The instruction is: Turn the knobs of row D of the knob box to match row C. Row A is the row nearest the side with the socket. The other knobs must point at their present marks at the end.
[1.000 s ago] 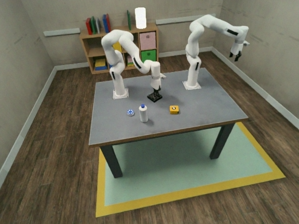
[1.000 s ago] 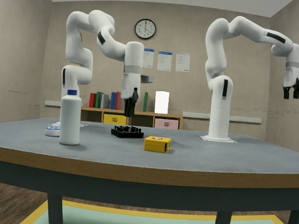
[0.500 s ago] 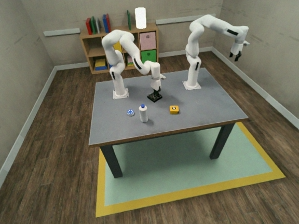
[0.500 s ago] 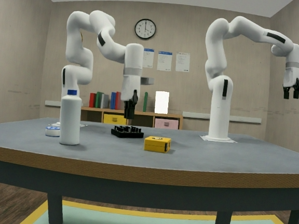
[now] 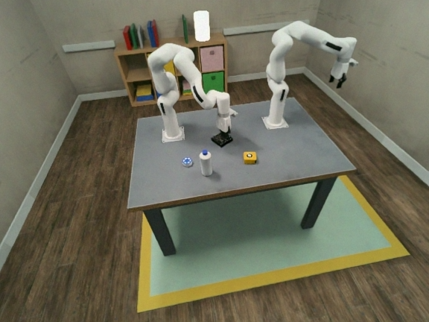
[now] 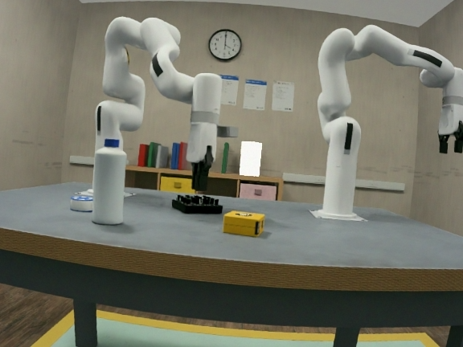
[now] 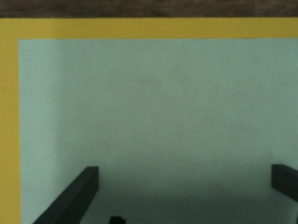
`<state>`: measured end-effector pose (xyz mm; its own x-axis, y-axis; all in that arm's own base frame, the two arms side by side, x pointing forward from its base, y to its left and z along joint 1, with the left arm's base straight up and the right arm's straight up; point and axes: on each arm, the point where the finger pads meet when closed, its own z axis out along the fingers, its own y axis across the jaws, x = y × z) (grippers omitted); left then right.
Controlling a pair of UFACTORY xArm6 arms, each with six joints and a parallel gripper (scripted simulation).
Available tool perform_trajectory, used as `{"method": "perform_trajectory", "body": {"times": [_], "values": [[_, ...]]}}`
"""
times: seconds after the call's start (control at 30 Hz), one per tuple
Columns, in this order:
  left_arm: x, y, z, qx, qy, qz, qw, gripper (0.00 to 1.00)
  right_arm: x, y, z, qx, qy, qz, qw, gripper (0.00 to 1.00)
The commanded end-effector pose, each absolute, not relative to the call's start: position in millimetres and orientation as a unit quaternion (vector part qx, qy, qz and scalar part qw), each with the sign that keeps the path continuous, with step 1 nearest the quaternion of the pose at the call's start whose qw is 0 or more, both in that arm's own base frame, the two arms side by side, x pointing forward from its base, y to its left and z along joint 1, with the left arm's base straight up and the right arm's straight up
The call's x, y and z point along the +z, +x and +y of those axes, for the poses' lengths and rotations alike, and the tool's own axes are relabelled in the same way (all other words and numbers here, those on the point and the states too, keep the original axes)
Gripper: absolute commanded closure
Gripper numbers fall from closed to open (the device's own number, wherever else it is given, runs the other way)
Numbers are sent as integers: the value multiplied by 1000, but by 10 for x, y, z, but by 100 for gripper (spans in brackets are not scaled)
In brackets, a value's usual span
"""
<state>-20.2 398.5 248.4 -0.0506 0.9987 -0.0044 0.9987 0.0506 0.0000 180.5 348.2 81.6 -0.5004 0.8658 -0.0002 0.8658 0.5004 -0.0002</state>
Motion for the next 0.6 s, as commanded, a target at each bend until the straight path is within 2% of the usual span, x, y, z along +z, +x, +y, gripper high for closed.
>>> {"method": "perform_trajectory", "body": {"times": [0.0,0.57], "values": [[2500,-202,3995,0,689,725,0,0,765,1813,3497,2,500,866,0,79],[2500,-202,3995,0,689,725,0,0,646,1816,3497,2,500,866,0,79]]}}
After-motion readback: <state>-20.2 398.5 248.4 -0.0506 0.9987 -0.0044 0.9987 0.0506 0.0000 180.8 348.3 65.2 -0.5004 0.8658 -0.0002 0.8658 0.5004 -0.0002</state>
